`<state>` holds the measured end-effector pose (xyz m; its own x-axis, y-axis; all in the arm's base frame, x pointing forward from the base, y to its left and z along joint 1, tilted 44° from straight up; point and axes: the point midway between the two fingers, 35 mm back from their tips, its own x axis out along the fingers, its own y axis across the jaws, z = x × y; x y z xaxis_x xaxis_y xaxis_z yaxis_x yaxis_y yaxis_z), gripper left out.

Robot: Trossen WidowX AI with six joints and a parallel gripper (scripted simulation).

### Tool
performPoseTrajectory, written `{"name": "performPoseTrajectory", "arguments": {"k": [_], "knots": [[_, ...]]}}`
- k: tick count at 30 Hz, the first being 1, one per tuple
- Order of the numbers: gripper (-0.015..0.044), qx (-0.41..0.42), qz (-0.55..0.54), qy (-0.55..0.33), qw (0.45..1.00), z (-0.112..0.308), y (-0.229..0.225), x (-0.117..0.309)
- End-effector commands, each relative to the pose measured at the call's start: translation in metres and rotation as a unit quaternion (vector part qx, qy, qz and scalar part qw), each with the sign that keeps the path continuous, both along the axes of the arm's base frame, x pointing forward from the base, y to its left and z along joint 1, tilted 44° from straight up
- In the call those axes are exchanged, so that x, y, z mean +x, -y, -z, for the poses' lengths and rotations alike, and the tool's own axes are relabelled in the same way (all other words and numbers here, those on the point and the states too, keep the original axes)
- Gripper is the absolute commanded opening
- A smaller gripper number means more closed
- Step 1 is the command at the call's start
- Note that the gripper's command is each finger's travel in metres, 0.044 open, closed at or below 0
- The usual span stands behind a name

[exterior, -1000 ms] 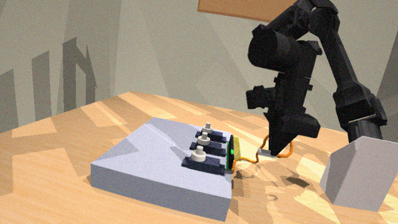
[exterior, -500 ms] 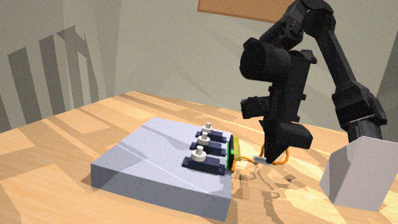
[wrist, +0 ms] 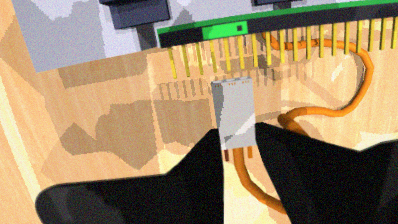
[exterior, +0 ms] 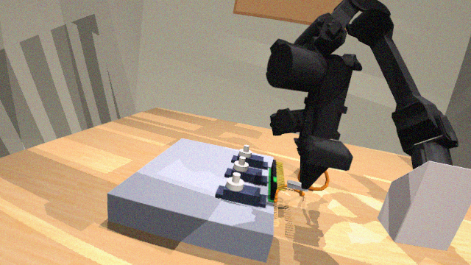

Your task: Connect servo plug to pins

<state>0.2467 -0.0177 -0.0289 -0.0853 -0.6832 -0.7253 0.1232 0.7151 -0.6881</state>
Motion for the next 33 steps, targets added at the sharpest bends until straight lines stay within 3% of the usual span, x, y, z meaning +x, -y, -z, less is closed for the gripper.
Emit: {"name": "performPoseTrajectory", "arguments": {"k": [1,33], "knots": [[0.0000,-0.002,-0.003,0.000,1.000,0.000,0.000,0.005],[0.0000,-0.002,-0.003,0.001,1.000,-0.001,0.003,0.024]]}}
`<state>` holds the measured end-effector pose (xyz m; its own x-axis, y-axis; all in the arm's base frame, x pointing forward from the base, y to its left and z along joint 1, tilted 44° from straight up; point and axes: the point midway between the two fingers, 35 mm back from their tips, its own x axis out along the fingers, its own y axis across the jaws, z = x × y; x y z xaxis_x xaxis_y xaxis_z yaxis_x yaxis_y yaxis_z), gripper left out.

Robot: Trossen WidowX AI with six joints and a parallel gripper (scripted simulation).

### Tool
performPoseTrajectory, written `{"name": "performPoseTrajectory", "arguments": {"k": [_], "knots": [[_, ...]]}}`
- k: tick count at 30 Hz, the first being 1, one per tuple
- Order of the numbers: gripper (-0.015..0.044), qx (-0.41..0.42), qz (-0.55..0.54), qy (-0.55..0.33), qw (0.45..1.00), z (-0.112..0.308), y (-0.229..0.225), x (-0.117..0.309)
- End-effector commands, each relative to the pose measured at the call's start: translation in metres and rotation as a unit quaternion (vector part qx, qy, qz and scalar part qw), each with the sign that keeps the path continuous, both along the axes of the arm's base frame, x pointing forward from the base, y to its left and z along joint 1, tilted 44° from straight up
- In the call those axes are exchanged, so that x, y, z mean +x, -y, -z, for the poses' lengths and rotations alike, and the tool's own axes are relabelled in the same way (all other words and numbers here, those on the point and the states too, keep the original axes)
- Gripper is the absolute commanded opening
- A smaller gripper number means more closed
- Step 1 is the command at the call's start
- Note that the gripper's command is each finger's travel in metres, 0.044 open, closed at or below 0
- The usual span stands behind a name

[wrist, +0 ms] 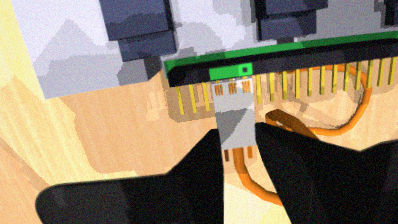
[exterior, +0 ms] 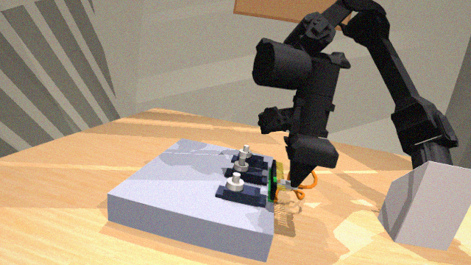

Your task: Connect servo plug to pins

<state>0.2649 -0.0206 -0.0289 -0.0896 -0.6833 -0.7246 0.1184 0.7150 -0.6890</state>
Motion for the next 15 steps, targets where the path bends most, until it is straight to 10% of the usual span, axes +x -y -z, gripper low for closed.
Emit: {"name": "performPoseTrajectory", "arguments": {"k": [1,15], "knots": [[0.0000,-0.002,-0.003,0.004,1.000,-0.001,0.000,0.006],[0.0368,0.000,-0.003,0.004,1.000,-0.031,-0.030,0.009]]}}
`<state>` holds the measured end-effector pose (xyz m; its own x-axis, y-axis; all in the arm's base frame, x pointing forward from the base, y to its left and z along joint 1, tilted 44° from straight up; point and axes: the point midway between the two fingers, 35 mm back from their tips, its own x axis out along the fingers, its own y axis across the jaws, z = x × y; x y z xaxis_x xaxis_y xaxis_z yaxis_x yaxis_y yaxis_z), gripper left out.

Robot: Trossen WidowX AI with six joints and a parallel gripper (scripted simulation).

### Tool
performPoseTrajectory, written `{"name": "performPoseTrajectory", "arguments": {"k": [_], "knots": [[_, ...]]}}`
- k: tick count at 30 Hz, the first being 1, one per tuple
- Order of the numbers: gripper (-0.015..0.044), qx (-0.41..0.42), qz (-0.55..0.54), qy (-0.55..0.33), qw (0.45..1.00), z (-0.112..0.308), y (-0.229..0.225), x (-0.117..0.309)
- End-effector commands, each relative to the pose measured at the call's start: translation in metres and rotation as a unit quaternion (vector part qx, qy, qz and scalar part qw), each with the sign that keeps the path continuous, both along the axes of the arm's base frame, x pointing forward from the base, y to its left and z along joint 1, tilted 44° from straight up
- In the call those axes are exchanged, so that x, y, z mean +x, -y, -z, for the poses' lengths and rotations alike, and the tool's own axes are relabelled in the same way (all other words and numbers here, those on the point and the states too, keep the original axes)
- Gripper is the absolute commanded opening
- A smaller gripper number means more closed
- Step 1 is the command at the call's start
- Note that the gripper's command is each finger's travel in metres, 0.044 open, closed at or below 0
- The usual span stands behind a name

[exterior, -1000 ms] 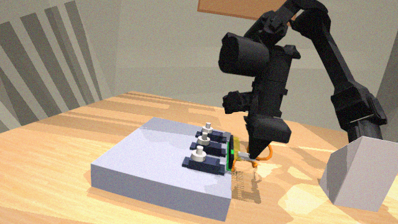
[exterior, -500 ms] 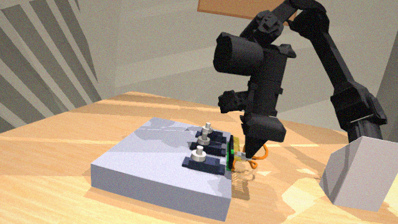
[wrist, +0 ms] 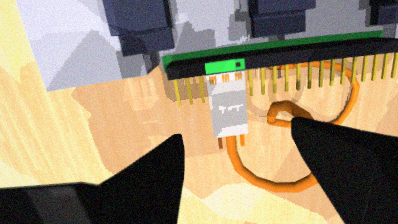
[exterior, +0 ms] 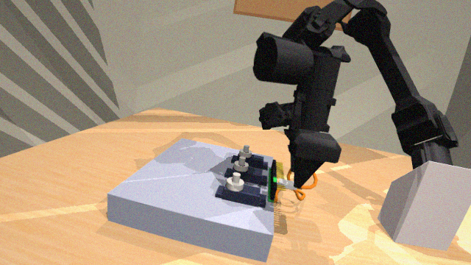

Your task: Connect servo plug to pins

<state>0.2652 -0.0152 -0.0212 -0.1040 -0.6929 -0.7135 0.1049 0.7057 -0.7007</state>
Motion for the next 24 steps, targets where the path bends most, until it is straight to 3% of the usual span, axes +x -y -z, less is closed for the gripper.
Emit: {"name": "performPoseTrajectory", "arguments": {"k": [1,3,24], "knots": [[0.0394,0.006,-0.003,0.013,1.000,-0.0307,-0.0313,0.0084],[0.0440,0.006,-0.003,0.013,1.000,-0.0332,-0.0335,0.0083],[0.0440,0.006,-0.003,0.013,1.000,-0.0332,-0.0335,0.0083]]}}
